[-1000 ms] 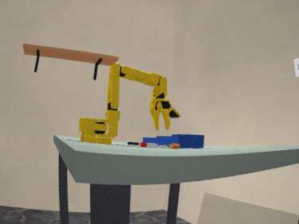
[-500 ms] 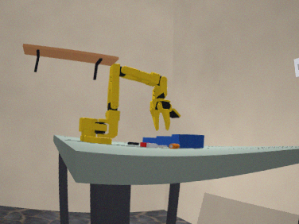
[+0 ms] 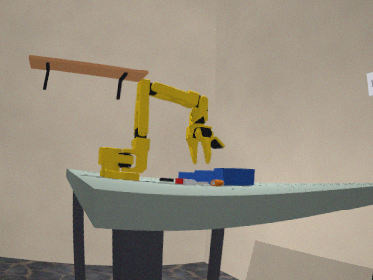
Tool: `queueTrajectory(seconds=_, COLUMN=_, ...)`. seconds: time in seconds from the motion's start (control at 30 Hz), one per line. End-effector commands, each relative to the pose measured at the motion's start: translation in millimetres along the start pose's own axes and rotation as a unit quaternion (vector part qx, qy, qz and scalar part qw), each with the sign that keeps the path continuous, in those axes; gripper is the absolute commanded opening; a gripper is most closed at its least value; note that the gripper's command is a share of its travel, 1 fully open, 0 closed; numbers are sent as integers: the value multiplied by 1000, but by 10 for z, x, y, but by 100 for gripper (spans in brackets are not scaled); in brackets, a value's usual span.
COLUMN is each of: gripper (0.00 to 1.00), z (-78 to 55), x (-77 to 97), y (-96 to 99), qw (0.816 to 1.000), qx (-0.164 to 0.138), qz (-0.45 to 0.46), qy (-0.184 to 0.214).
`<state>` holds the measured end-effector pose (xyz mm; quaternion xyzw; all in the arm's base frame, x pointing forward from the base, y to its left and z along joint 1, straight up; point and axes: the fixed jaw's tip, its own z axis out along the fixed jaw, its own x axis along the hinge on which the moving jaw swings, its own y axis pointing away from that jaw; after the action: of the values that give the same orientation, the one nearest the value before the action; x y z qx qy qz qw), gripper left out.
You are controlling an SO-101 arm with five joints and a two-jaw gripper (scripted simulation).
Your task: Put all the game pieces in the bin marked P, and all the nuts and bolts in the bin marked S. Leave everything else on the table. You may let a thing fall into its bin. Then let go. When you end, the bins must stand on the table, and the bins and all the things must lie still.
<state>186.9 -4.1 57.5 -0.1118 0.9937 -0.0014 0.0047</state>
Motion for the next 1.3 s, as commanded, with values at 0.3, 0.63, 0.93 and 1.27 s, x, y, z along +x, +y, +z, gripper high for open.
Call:
queueTrajectory(seconds=0.3, gripper=29, z=116, x=-44, y=-27, qw=1000, qx=4, qz=-1, qy=-14)
queueTrajectory(seconds=0.63, gripper=29, z=316, x=-45, y=-27, qw=1000, qx=4, qz=-1, qy=-14)
queueTrajectory(seconds=0.93, gripper=29, z=407, x=-37, y=-24, qw=1000, qx=4, qz=-1, qy=-14)
queueTrajectory(seconds=1.27, gripper=29, z=435, x=-34, y=-23, qw=1000, qx=4, qz=-1, qy=-14)
